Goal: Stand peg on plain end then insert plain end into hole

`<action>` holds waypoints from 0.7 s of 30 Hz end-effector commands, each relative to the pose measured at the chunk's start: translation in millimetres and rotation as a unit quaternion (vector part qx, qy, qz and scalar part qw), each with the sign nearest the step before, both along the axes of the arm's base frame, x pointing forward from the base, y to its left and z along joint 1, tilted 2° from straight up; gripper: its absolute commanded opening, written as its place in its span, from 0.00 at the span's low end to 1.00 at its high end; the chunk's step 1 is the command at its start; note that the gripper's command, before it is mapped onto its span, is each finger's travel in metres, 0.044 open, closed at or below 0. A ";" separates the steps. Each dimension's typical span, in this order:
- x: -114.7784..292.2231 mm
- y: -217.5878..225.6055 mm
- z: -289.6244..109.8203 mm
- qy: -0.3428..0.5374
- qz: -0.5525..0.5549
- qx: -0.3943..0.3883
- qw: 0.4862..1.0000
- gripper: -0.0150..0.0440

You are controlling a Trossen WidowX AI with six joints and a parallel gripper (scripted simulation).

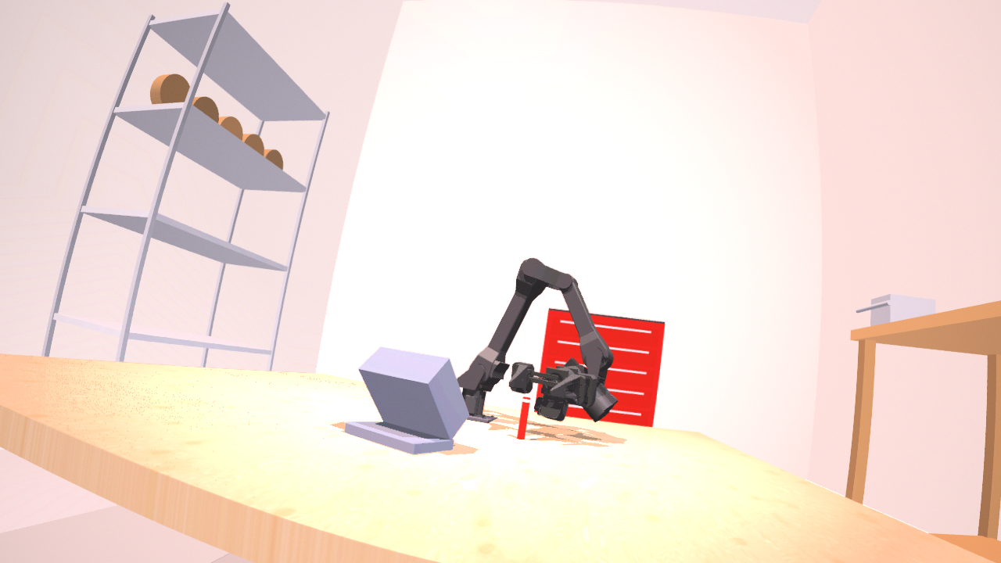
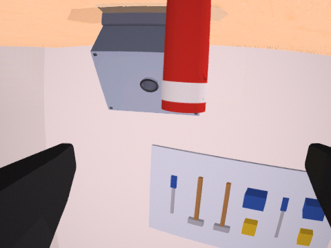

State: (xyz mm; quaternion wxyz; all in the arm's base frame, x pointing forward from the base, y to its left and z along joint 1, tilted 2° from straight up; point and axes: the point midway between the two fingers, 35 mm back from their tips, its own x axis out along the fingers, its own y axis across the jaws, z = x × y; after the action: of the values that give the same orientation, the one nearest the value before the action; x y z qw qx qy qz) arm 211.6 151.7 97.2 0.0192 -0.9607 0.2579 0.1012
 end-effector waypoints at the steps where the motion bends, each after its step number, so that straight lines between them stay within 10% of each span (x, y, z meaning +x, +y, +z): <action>1: 4.5 5.1 54.8 -0.003 0.010 0.013 1.000 1.00; 7: 1.0 -12.0 129.2 0.001 0.023 0.009 1.000 1.00; 21: 5.0 -31.1 106.9 0.106 -0.047 0.024 0.993 1.00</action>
State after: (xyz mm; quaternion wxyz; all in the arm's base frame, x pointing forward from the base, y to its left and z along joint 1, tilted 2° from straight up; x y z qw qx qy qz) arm 215.4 125.3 210.5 0.0188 -0.9429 0.2832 0.1745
